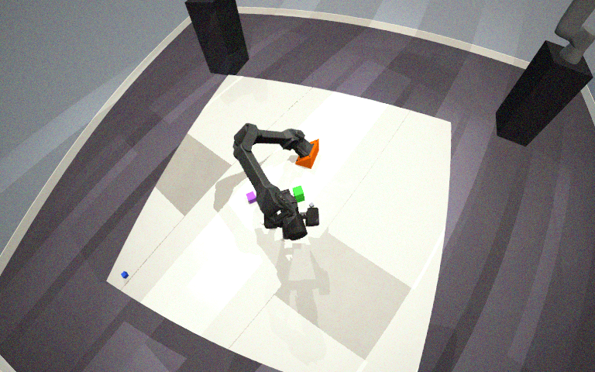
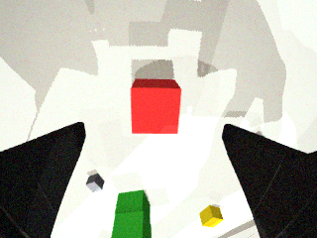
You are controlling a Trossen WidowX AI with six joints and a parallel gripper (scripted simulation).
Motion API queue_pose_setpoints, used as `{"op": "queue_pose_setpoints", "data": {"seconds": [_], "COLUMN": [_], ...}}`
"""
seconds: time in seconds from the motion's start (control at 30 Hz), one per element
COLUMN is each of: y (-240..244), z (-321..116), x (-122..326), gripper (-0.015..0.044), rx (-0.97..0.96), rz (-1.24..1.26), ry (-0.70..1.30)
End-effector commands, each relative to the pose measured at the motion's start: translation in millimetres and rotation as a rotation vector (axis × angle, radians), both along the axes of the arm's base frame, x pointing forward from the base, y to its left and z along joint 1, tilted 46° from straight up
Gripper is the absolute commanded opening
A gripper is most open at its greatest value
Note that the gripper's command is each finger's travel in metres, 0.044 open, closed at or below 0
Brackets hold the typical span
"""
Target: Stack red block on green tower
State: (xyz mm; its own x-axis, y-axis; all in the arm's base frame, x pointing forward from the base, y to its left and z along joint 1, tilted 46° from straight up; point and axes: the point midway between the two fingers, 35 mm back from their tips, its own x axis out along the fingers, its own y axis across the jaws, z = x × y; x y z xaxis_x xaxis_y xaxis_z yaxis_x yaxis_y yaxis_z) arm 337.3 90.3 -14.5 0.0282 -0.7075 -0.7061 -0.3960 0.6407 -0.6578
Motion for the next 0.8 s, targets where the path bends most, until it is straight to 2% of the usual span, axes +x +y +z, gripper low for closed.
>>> {"op": "queue_pose_setpoints", "data": {"seconds": [0.0,0.77], "y": [-6,-29], "z": [-6,-29], "x": [2,4], "gripper": [0.044,0.044], "rx": [-0.004,-0.004], "rz": [0.009,0.009], "ry": [-0.002,-0.003]}}
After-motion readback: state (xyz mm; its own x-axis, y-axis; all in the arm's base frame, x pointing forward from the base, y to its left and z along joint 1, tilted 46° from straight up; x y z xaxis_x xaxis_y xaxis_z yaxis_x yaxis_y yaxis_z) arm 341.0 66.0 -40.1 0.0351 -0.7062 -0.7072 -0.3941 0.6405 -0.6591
